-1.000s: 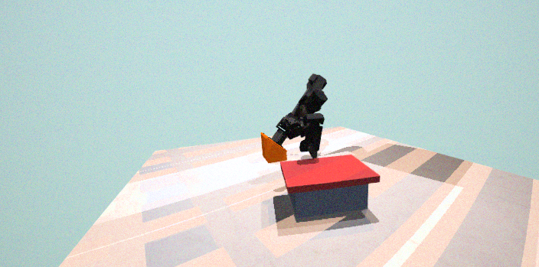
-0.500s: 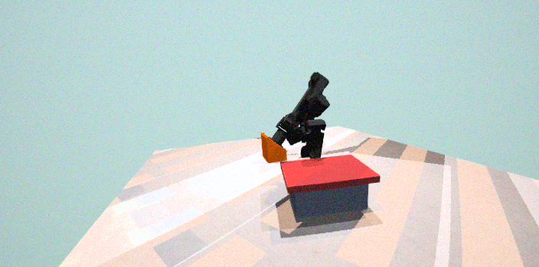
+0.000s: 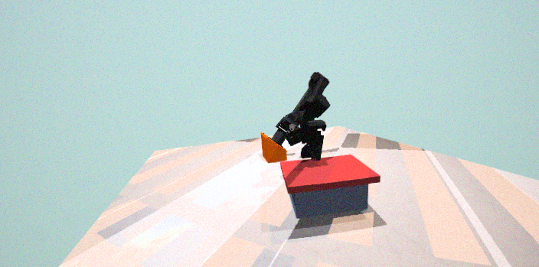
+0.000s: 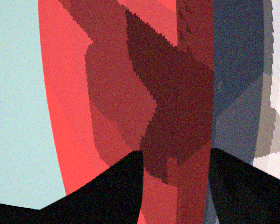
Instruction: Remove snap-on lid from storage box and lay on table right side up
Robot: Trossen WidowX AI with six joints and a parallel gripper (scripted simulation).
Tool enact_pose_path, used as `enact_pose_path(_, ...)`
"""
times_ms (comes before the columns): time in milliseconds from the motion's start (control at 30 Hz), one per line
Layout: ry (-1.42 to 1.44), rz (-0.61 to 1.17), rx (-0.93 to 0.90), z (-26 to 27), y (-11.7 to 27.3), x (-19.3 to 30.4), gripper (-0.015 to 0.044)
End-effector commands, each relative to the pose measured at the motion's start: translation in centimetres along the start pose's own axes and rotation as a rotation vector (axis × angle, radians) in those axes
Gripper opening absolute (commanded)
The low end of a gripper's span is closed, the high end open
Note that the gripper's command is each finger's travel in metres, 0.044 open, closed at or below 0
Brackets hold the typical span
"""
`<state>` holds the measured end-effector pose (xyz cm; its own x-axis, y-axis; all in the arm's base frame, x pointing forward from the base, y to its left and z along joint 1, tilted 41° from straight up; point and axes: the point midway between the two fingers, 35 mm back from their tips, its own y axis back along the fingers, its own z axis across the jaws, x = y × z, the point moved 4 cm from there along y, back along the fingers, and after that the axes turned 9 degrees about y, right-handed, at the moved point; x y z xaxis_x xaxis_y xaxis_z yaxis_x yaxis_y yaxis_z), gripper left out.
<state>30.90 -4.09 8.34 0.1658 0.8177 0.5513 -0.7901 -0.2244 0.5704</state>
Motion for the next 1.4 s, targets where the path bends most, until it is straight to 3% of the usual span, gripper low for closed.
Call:
enact_pose_path(0, -0.006, -0.005, 0.0, -0.02, -0.07, -0.08, 0.0)
enact_pose_path(1367, 0.0, 0.0, 0.0, 0.56, 0.61, -0.07, 0.0)
